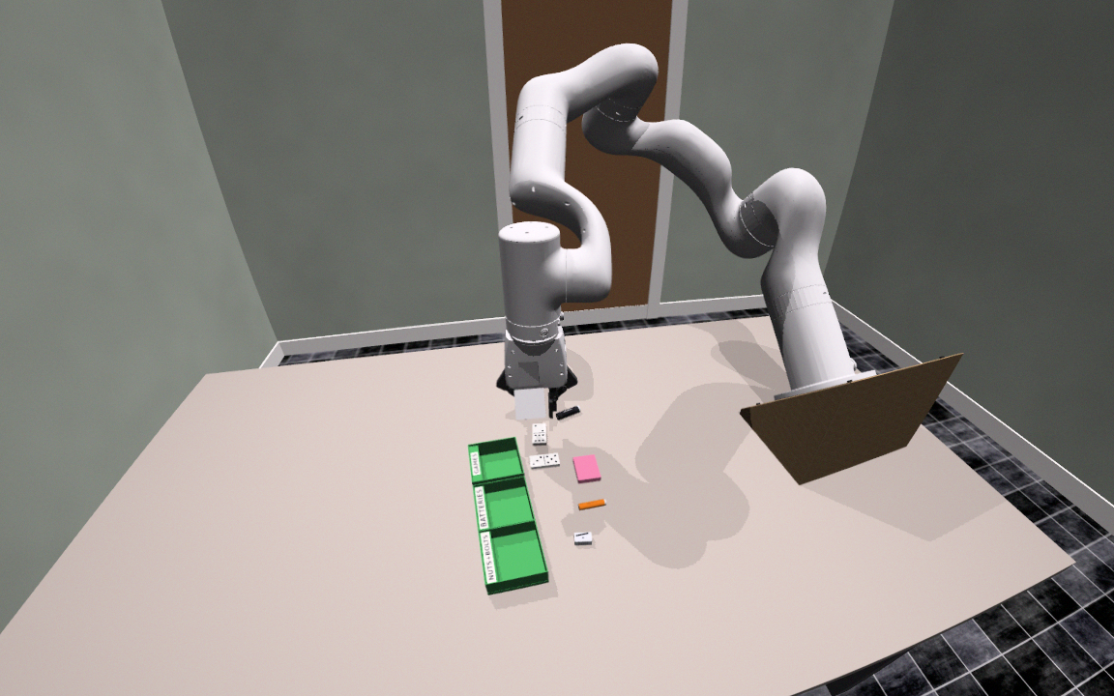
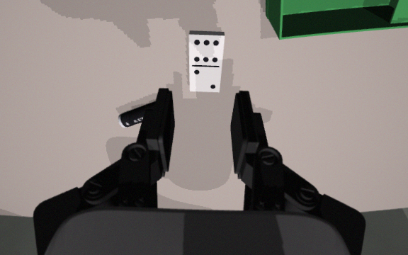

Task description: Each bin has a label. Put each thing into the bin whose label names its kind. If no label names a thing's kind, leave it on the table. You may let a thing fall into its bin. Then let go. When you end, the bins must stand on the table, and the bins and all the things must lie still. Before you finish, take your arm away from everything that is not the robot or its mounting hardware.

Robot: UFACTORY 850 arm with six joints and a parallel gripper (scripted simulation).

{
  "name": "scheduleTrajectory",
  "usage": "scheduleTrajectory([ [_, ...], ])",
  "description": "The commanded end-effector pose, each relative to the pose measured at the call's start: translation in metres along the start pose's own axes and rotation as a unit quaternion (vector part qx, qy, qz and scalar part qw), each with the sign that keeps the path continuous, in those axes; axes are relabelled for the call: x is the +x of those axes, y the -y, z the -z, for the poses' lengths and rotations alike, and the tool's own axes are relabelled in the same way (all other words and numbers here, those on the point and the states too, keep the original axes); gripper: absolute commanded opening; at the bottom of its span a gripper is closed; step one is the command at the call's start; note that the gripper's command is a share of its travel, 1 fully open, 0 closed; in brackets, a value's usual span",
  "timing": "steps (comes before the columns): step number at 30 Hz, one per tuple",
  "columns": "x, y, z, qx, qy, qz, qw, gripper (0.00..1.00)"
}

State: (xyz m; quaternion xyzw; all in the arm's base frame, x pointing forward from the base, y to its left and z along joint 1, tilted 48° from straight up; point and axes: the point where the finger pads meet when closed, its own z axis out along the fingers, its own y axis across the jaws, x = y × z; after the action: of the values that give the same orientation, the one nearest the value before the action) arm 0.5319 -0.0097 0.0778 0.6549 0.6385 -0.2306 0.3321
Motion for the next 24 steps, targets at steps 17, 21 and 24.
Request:
scheduleTrajectory([
  [17,0.0,-0.002,-0.044,-0.001,0.0,-0.001,1.0,0.41],
  [21,0.0,-0.002,-0.049,-0.001,0.0,-0.001,1.0,0.41],
  [24,0.0,-0.002,-0.052,-0.001,0.0,-0.001,1.0,0.41],
])
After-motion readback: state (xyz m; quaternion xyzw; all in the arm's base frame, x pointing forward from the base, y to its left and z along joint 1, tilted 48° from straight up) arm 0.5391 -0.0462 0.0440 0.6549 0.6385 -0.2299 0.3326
